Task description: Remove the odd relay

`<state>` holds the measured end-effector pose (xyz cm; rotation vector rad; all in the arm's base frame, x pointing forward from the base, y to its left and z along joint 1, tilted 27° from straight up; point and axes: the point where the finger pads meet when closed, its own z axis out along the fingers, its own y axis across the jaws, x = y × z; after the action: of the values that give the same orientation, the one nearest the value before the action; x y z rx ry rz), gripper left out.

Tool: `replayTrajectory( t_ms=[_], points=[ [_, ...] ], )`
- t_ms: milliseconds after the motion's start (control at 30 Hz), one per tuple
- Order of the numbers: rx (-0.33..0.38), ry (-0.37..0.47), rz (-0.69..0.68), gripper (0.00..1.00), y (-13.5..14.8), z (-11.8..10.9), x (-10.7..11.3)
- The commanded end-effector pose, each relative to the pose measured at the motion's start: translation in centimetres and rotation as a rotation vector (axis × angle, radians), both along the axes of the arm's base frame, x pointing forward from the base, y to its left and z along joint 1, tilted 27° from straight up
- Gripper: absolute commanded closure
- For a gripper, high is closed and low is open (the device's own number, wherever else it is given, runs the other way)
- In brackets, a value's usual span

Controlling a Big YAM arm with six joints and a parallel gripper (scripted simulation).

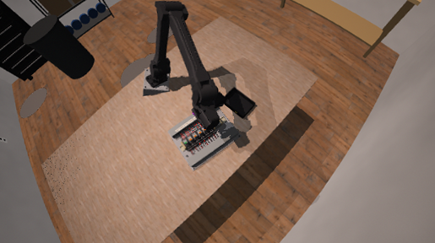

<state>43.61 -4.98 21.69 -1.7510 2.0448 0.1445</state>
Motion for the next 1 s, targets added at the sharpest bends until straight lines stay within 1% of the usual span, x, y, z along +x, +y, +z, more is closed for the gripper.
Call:
replayTrajectory(
  t_ms=[0,800,967],
  points=[
    [-0.013,-0.052,0.007,0.41,-0.58,2.03,1.25],
    [-0.012,-0.052,0.007,0.41,-0.58,2.01,1.24],
    [-0.010,-0.045,0.001,0.41,-1.46,1.42,1.10]
  ],
)
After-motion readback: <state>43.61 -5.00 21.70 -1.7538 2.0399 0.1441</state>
